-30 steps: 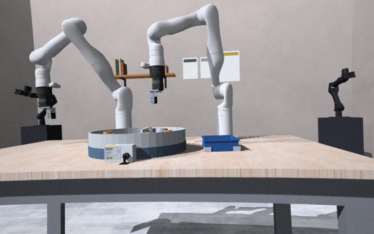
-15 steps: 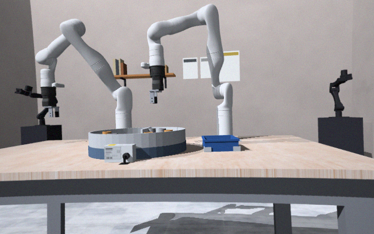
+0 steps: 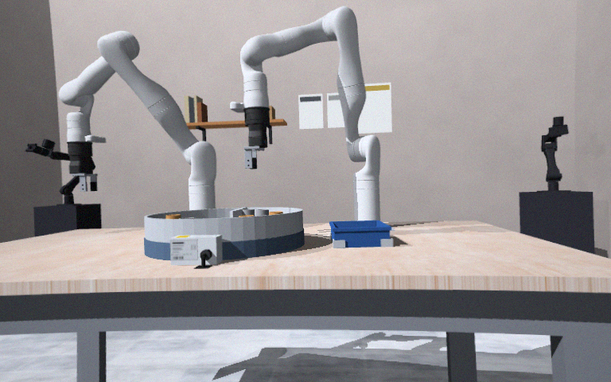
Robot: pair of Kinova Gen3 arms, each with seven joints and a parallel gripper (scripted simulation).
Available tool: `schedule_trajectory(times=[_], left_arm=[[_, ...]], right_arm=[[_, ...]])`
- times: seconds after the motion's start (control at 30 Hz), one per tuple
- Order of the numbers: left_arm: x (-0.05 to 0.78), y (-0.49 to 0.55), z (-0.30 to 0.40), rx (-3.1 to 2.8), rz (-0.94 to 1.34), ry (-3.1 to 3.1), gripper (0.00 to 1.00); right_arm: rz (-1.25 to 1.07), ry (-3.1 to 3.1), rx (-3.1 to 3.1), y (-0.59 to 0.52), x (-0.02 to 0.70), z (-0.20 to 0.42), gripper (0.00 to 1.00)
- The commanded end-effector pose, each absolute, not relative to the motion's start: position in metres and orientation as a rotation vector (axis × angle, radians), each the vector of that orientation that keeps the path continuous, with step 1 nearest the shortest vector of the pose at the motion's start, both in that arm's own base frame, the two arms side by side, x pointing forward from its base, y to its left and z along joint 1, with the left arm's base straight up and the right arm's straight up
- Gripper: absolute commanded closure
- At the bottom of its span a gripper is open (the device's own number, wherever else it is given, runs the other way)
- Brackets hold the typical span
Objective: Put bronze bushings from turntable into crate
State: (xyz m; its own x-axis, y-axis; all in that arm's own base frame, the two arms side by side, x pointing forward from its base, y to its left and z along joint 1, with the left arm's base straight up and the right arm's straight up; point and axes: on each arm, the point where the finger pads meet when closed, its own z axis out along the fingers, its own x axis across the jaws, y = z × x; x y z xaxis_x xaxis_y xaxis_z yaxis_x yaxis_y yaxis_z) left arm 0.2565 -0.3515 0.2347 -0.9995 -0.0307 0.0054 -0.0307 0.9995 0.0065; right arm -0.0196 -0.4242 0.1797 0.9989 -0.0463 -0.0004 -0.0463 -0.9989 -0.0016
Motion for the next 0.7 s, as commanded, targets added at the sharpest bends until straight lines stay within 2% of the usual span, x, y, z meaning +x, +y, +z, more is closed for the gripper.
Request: schedule_trajectory(times=[0.0,0.4,0.43,0.67], left_arm=[[0.2567,-0.3518,0.2353,0.048,-0.008,-3.137,0.0],[0.2567,-0.3518,0.2353,0.048,-0.008,-3.137,0.0],[0.2567,-0.3518,0.2353,0.048,-0.008,-3.137,0.65],[0.2567,-0.3518,0.2353,0.048,-0.008,-3.137,0.65]], right_arm=[[0.0,0.073,-3.141,-0.4246,-0.0197,0.1804,0.0],[0.0,0.073,-3.141,-0.4246,-0.0197,0.1804,0.0],[0.0,0.073,-3.141,-0.4246,-0.0197,0.1804,0.0],[0.0,0.073,-3.141,-0.4246,-0.0197,0.1804,0.0]])
